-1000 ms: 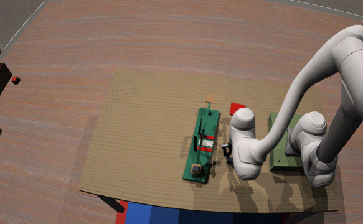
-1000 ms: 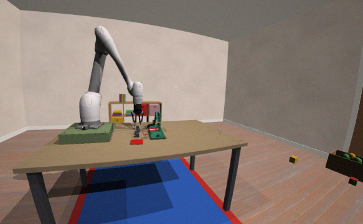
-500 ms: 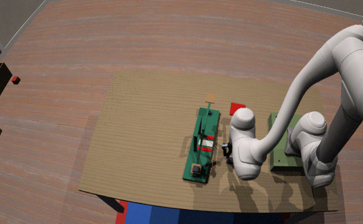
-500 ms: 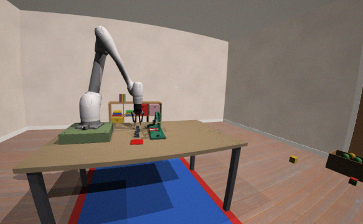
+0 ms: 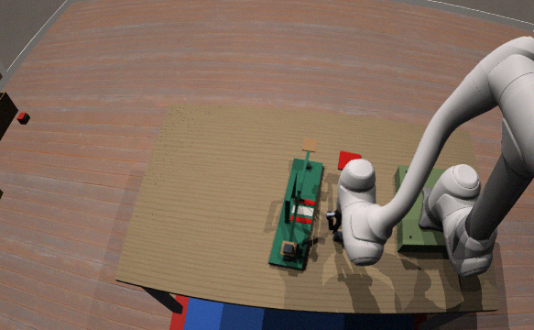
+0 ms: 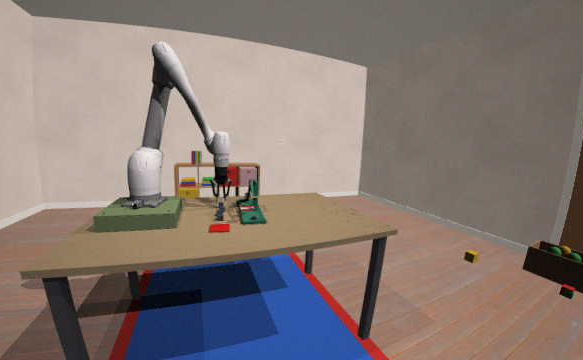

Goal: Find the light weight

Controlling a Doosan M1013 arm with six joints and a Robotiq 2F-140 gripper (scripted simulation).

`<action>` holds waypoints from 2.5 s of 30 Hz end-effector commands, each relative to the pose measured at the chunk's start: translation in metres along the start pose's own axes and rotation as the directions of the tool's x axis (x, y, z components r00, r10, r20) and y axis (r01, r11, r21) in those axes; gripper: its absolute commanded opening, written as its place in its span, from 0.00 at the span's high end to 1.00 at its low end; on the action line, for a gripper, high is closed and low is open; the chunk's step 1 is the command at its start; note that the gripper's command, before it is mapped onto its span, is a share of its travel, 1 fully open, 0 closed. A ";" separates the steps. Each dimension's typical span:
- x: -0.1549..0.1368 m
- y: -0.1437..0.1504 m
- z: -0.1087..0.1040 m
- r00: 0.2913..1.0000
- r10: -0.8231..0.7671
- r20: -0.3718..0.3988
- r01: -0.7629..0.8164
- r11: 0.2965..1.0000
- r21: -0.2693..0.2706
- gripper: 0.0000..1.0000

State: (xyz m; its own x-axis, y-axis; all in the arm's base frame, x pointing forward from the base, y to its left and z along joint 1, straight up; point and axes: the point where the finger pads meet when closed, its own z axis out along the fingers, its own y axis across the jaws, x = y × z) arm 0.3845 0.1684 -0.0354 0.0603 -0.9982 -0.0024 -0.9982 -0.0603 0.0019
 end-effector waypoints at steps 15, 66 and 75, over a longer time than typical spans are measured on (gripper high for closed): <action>0.001 -0.002 0.001 1.000 0.000 0.000 0.000 1.000 0.006 0.76; 0.001 -0.002 0.002 1.000 0.000 0.000 0.000 1.000 0.006 0.71; 0.001 -0.002 0.002 1.000 0.000 0.000 0.000 1.000 0.006 0.67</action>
State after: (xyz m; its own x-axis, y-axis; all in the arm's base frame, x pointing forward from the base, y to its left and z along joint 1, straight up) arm 0.3856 0.1687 -0.0364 0.0603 -0.9982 -0.0029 -0.9982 -0.0603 -0.0004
